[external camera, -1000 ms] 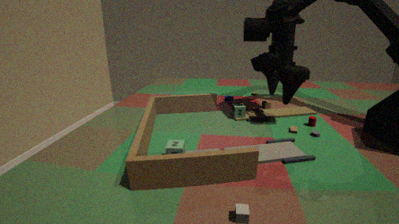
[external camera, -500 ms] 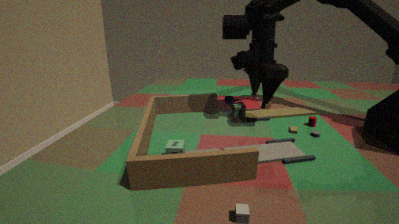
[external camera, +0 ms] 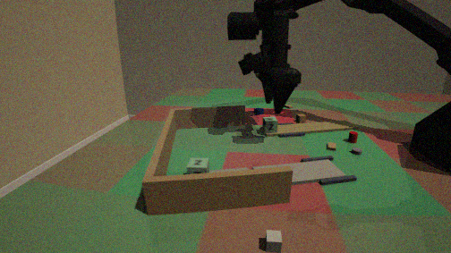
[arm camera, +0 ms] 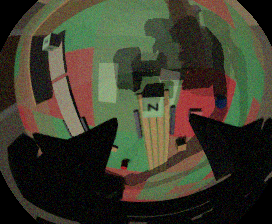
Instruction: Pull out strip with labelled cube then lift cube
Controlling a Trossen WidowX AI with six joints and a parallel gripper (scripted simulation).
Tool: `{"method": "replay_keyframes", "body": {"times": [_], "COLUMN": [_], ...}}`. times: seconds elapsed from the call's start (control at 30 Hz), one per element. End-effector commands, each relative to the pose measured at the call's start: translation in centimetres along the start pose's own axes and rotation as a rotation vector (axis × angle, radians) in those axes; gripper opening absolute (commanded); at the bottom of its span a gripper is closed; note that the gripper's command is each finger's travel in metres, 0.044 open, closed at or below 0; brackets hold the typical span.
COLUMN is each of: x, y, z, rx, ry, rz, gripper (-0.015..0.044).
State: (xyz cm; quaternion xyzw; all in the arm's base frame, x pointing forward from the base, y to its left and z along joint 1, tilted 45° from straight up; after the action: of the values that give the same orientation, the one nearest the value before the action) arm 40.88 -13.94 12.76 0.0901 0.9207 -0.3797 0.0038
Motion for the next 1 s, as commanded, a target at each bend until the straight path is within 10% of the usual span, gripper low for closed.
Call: {"method": "replay_keyframes", "body": {"times": [0.0,0.17,0.97], "x": [-0.4,-0.5,-0.5], "y": [-0.1,-0.1,-0.1], "z": [0.0,0.8,4.7], "rx": [0.004,0.004,0.006], "ry": [-0.002,-0.002,-0.002], "rz": [0.005,0.005,0.005], "gripper": [0.0361,0.025,0.025]}}
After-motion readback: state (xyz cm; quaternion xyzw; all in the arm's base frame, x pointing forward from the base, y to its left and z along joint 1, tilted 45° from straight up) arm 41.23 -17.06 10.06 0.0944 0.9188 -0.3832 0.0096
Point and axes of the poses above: the point midway between the two fingers, 35 mm back from their tips, its own z axis out along the fingers, its own y axis across the jaws, x = y × z, the point moved 4 cm from there along -z, back along the fingers, and after that the axes turned 10 degrees about z, right-handed, at the moved point
